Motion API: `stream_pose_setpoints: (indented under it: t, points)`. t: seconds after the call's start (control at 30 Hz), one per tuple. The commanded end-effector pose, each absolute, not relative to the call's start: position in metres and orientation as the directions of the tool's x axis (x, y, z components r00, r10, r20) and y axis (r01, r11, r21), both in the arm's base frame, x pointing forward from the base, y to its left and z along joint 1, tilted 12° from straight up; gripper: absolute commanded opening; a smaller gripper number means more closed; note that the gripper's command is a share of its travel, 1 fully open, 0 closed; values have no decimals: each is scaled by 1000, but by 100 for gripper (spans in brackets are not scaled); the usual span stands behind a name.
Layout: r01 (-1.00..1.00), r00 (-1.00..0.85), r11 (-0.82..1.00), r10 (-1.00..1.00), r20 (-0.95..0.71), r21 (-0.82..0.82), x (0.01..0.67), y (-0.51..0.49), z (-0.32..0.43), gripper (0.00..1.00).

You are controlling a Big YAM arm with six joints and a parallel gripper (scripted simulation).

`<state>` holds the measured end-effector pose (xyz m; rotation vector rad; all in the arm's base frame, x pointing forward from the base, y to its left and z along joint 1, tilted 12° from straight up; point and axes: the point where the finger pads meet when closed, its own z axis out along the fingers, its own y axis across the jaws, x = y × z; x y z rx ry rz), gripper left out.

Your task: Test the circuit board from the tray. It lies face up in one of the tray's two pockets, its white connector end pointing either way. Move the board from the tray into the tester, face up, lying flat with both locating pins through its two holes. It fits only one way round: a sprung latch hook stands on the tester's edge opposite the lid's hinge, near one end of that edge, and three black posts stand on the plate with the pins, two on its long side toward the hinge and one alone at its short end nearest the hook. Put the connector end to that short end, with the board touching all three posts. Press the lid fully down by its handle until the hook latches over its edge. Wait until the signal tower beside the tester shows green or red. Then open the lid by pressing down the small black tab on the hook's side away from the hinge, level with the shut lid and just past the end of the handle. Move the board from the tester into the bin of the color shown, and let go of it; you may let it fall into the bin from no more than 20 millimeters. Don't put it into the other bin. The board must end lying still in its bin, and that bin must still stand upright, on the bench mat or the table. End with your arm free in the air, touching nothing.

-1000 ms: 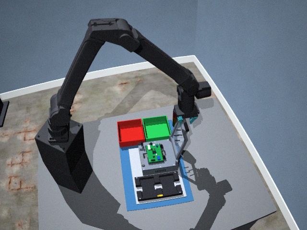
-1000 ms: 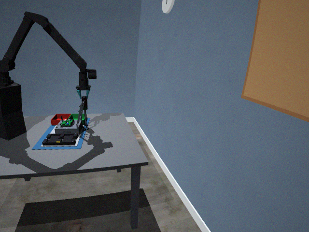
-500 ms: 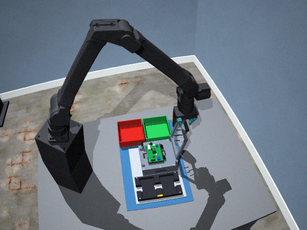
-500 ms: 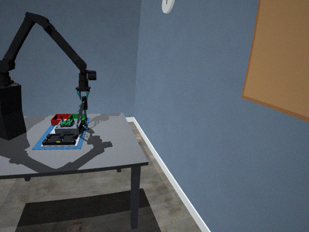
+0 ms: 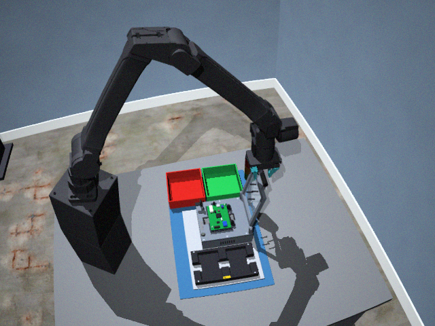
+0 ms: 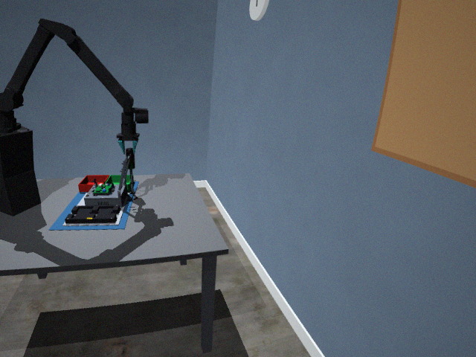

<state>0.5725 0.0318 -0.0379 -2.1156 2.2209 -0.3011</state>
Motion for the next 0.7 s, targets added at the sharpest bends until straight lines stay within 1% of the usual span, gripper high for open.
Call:
stream_pose_setpoints:
  t: [0.0,0.67]
  points:
    - [-981,-59,42,-994,87,-190,579,28,-37,48]
    - [-975,-62,42,-995,84,-217,589,29,-19,48]
